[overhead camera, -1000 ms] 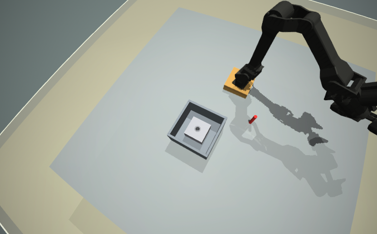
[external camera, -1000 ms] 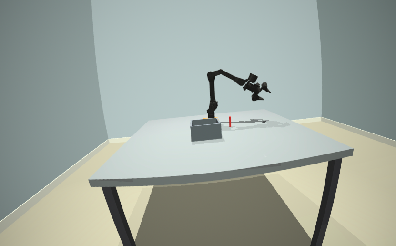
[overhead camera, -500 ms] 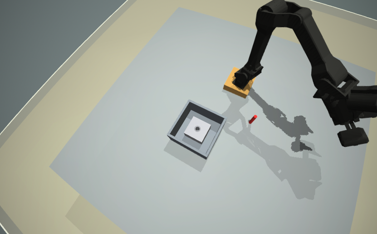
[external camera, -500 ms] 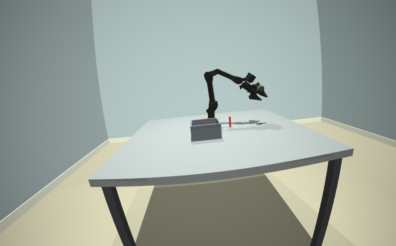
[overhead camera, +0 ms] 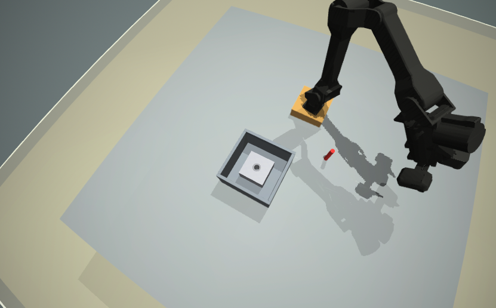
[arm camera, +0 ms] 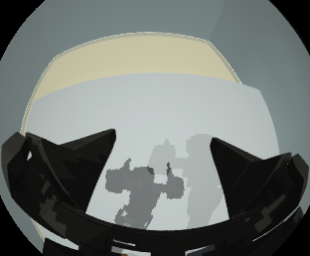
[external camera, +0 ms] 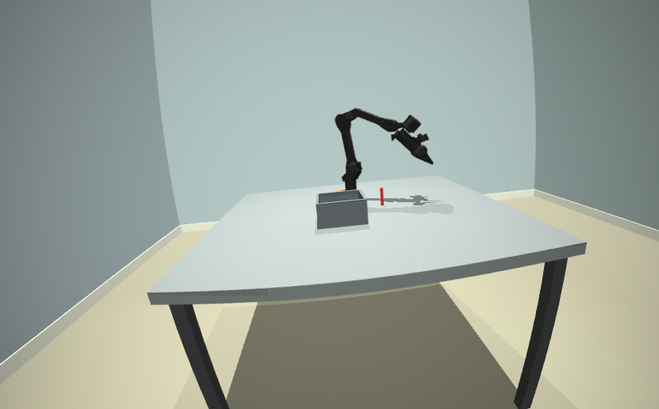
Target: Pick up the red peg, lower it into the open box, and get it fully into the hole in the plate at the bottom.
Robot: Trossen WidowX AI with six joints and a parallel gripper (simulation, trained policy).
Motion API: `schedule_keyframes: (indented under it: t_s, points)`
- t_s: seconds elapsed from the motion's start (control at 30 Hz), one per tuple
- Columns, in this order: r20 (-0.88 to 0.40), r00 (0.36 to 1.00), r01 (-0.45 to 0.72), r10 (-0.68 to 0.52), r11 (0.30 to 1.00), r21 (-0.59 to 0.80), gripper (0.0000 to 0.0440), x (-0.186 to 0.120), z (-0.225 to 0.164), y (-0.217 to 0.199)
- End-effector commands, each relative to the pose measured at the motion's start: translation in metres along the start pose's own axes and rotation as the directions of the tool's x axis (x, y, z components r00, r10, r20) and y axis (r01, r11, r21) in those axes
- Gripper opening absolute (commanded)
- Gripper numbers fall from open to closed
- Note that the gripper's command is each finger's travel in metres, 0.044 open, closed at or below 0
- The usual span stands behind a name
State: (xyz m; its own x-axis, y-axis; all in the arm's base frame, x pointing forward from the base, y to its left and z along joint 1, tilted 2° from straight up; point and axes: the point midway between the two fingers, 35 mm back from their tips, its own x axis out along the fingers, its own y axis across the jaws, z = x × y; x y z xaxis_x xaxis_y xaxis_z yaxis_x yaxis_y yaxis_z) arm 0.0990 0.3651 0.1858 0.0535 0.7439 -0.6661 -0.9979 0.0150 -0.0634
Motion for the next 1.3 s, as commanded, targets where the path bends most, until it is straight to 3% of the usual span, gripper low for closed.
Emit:
schedule_keyframes:
  t_s: [0.0,0.27,0.57,0.9,1.27]
  points:
    - [-0.042,0.999,0.025,-0.021,0.995,0.096,0.044,-0.004,-0.012,-0.007]
    - [-0.143,0.988,0.11,-0.065,0.935,0.338,0.044,-0.016,-0.04,-0.023]
    - [-0.263,0.96,0.232,-0.093,0.79,0.568,0.044,-0.03,-0.072,-0.035]
    - [-0.399,0.912,0.384,-0.099,0.549,0.742,0.044,-0.047,-0.109,-0.042]
    - [-0.54,0.838,0.542,-0.076,0.22,0.811,0.044,-0.065,-0.148,-0.043]
